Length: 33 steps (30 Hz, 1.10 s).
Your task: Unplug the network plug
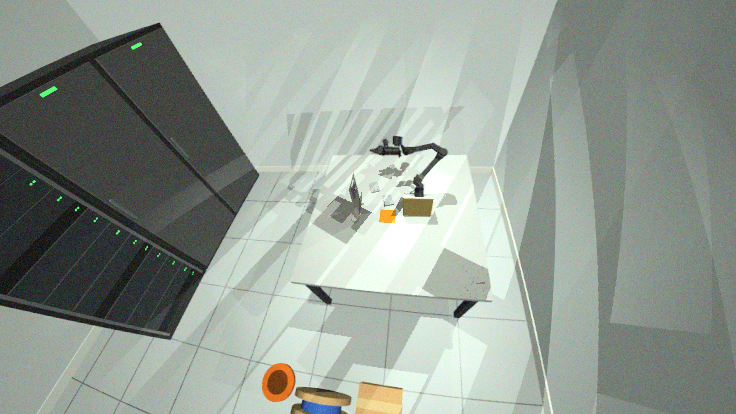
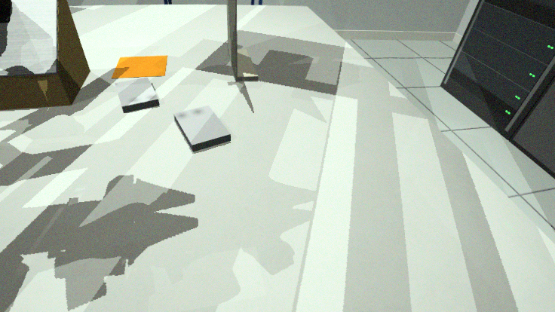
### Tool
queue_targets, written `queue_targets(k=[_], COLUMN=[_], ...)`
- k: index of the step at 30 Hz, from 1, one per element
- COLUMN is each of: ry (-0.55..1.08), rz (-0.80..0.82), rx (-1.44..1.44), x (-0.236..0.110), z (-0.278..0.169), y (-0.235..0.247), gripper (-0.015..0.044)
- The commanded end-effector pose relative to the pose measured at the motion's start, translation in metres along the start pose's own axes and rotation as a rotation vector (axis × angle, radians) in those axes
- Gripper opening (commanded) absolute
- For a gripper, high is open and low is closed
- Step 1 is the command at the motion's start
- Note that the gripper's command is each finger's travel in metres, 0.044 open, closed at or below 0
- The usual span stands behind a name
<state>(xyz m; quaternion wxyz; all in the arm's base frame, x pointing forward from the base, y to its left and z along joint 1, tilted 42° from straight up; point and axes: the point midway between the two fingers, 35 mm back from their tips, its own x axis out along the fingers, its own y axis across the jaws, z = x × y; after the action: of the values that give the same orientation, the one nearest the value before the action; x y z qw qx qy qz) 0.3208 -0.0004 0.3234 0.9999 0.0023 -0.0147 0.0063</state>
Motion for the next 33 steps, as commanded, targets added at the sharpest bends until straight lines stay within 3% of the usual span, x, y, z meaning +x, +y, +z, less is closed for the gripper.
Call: queue_targets(k=[1, 10, 21, 33], ry=[0.001, 0.035, 0.085, 0.144], rz=[0.001, 0.023, 0.046, 0.061], rx=[0.003, 0.144, 0.324, 0.510], x=[0.001, 0.025, 0.038, 0.028], z=[-0.001, -0.046, -0.107, -0.170], y=[0.000, 0.020, 0.050, 0.080], gripper=[0.0374, 0.0156, 0.0156, 0.0156])
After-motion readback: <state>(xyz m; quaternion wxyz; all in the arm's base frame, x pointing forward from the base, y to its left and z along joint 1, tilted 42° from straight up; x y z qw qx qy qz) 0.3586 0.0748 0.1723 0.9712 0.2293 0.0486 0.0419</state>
